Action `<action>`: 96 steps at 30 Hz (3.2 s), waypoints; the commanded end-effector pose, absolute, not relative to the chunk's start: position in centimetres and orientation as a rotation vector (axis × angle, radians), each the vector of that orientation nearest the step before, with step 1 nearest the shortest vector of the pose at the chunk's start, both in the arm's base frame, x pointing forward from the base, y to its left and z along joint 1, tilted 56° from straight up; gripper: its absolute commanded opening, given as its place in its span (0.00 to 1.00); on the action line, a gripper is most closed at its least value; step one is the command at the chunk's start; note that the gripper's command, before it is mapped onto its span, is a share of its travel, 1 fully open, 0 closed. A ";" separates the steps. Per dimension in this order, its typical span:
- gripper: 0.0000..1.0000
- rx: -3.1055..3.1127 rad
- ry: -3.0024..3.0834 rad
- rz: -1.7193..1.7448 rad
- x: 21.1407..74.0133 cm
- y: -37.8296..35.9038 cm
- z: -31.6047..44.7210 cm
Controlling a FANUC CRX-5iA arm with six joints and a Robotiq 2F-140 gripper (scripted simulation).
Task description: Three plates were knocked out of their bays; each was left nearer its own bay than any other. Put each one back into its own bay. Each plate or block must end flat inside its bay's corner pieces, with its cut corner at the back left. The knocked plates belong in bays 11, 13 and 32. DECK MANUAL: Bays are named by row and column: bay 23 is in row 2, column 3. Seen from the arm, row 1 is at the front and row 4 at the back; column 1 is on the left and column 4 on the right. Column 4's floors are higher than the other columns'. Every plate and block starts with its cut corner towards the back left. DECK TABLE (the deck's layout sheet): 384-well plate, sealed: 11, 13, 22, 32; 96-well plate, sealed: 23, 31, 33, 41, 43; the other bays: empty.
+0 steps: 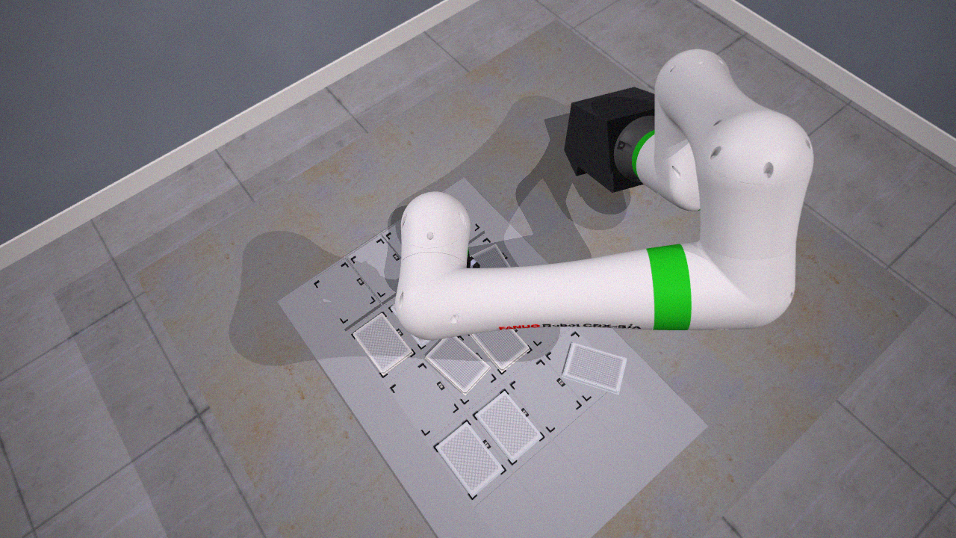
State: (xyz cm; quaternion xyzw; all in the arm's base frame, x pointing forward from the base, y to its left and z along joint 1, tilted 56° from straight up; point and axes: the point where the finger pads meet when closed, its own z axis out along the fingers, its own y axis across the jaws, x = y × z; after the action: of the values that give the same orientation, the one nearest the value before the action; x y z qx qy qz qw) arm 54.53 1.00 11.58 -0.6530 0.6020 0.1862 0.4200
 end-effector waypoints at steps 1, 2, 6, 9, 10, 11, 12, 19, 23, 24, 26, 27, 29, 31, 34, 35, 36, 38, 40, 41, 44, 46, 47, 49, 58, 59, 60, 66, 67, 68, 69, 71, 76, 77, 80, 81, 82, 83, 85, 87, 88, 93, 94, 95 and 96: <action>0.70 -1.580 1.534 0.471 54.7 0.9 11.5; 0.70 -1.580 1.534 0.471 54.7 0.9 11.5; 0.70 -1.580 1.534 0.471 54.7 0.9 11.5; 0.70 -1.580 1.534 0.471 54.7 0.9 11.5; 0.70 -1.581 1.534 0.471 54.7 0.9 11.6; 0.70 -1.581 1.534 0.471 54.7 0.9 11.6; 0.70 -1.581 1.534 0.471 54.7 0.9 11.6; 1.00 -1.580 1.534 0.471 53.5 1.6 12.2; 1.00 -1.580 1.534 0.471 52.3 2.4 12.9; 1.00 -1.580 1.534 0.471 52.0 2.6 13.1; 1.00 -1.580 1.534 0.471 51.4 3.0 13.4; 1.00 -1.580 1.534 0.471 51.1 3.2 13.6; 1.00 -1.580 1.534 0.471 50.5 3.6 14.0; 1.00 -1.580 1.534 0.471 49.9 4.0 14.3; 1.00 -1.580 1.534 0.471 49.2 4.3 14.7; 1.00 -1.580 1.534 0.471 49.2 4.3 14.7; 1.00 -1.580 1.534 0.471 48.9 4.5 14.8; 1.00 -1.580 1.534 0.471 48.3 4.9 15.2; 1.00 -1.580 1.534 0.471 47.7 5.3 15.5; 1.00 -1.580 1.534 0.471 47.4 5.5 15.7; 1.00 -1.580 1.534 0.471 46.5 6.1 16.2; 1.00 -1.580 1.534 0.471 45.9 6.5 16.6; 1.00 -1.580 1.534 0.471 45.6 6.7 16.7; 1.00 -1.580 1.534 0.471 45.0 7.1 17.1; 1.00 -1.580 1.534 0.471 42.8 8.4 18.3; 1.00 -1.580 1.534 0.471 42.5 8.6 18.5; 1.00 -1.580 1.534 0.471 42.2 8.8 18.6; 1.00 -1.580 1.534 0.471 40.4 9.9 19.7; 1.00 -1.580 1.534 0.471 40.1 10.1 19.8; 1.00 -1.580 1.534 0.471 40.1 10.1 19.8; 1.00 -1.580 1.534 0.471 40.1 10.1 19.8; 1.00 -1.580 1.534 0.471 39.5 10.5 20.2; 1.00 -1.580 1.534 0.471 38.0 11.5 21.1; 1.00 -1.580 1.534 0.471 37.7 11.7 21.2; 1.00 -1.580 1.534 0.471 36.8 12.3 21.8; 1.00 -1.580 1.534 0.471 36.4 12.5 21.9; 1.00 -1.580 1.534 0.471 36.1 12.6 22.1; 1.00 -1.580 1.534 0.471 35.8 12.8 22.3; 1.00 -1.580 1.534 0.471 35.5 13.0 22.4; 1.00 -1.581 1.534 0.471 35.2 13.2 22.6; 1.00 -1.581 1.534 0.471 34.9 13.4 22.8; 1.00 -1.581 1.534 0.471 34.6 13.6 23.0; 1.00 -1.581 1.534 0.471 34.6 13.6 23.0; 1.00 -1.581 1.534 0.471 34.6 13.6 23.0; 1.00 -1.581 1.534 0.471 34.6 13.6 23.0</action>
State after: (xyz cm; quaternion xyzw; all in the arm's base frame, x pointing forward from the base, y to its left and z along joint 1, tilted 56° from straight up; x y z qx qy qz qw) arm 34.62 13.65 22.93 -0.6335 0.6146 0.1894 0.4302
